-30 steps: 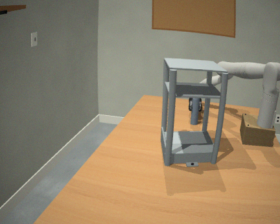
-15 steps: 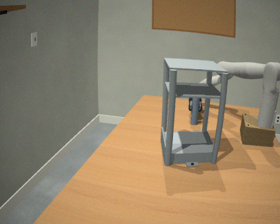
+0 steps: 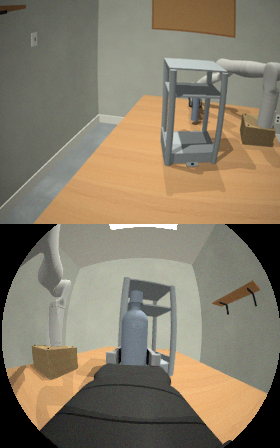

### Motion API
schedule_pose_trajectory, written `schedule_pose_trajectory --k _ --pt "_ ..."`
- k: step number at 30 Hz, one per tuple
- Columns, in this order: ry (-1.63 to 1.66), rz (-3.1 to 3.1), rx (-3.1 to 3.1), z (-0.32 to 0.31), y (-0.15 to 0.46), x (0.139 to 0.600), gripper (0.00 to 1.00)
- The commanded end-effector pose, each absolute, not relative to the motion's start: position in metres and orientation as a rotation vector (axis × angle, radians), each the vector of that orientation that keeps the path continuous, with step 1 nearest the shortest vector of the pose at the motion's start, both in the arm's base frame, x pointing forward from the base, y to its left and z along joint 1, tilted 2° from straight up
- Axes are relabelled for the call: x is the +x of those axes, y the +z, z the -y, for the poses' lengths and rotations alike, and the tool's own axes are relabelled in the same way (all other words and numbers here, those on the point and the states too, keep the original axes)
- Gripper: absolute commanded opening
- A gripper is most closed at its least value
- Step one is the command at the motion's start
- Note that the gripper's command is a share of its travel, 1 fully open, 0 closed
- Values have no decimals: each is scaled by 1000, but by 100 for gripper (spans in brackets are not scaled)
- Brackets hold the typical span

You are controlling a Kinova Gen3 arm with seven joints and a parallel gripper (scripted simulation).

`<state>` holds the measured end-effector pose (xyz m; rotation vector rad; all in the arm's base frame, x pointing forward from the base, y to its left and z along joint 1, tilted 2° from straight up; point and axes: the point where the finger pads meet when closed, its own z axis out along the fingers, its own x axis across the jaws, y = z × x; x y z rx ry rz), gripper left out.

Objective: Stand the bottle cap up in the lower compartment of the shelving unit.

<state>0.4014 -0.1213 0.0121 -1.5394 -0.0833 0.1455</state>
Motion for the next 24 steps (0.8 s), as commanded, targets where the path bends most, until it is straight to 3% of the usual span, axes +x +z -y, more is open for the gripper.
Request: schedule_pose_trajectory --k 1,24 --pt "142 88 -1544 123 20 403 0" --pt "142 88 -1544 124 53 404 0"
